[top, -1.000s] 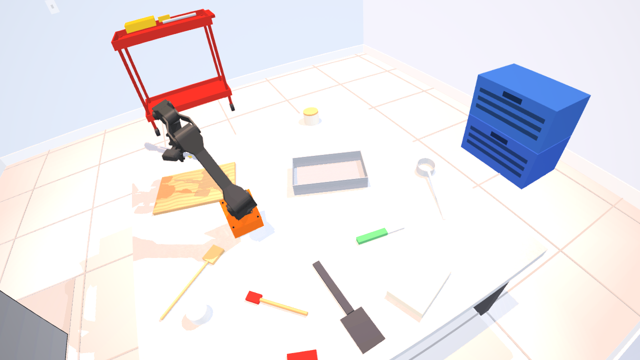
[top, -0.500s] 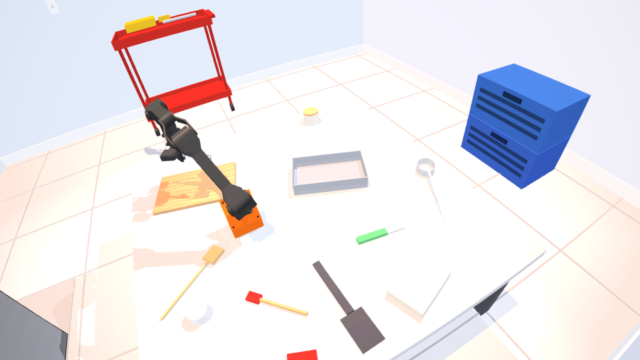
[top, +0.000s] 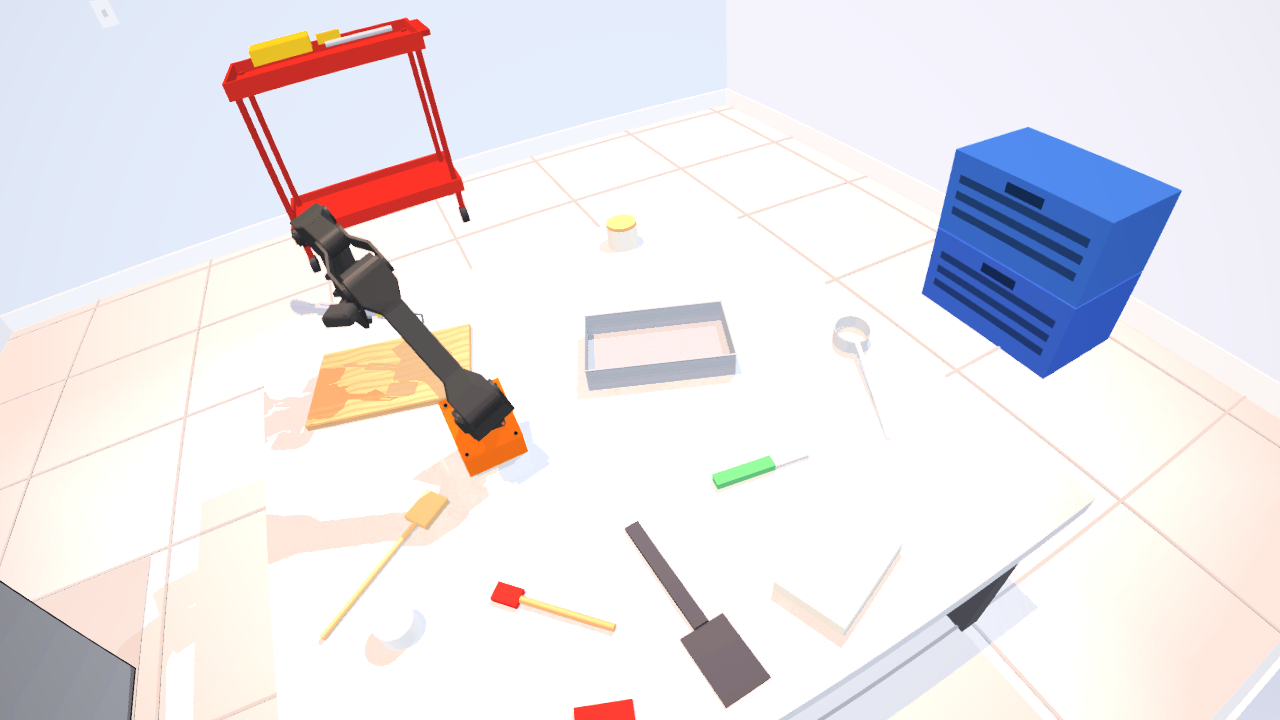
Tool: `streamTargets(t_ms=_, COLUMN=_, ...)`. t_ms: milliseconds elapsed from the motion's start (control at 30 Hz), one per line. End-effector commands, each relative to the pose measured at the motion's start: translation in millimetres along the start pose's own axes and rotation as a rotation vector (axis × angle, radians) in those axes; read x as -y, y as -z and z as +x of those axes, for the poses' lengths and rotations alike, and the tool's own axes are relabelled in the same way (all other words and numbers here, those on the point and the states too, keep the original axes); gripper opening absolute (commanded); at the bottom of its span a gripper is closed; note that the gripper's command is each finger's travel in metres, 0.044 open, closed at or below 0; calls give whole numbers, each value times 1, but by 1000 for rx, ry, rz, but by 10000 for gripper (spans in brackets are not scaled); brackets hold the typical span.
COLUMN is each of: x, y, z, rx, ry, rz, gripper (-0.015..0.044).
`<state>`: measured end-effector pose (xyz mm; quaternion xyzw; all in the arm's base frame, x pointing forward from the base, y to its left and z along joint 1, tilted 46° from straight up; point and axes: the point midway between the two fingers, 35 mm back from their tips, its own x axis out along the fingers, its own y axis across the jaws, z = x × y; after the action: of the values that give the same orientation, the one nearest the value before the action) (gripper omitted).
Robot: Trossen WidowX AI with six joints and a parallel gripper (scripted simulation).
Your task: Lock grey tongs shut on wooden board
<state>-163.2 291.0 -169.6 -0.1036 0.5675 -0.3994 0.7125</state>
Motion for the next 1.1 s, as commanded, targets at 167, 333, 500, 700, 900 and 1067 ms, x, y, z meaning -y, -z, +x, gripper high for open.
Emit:
streamTargets(t_ms=167, x=-1, y=1, z=18, rx=5, ry=6, rz=4, gripper=-150)
streamTargets(t_ms=333, x=-1, y=1, z=27, rx=5, ry=6, rz=4, gripper=-150)
streamTargets(t_ms=500, x=-1, y=1, z=35, rx=5, ry=6, rz=4, gripper=-150)
streamTargets(t_ms=700, x=-1, y=2, z=45, rx=5, ry=6, rz=4, gripper=-150)
streamTargets(t_ms=900, x=-1, y=2, z=55, rx=5, ry=6, rz=4, gripper=-150)
streamTargets(t_ms=1067, x=-1, y=1, z=63, rx=5, ry=7, rz=4, gripper=-150)
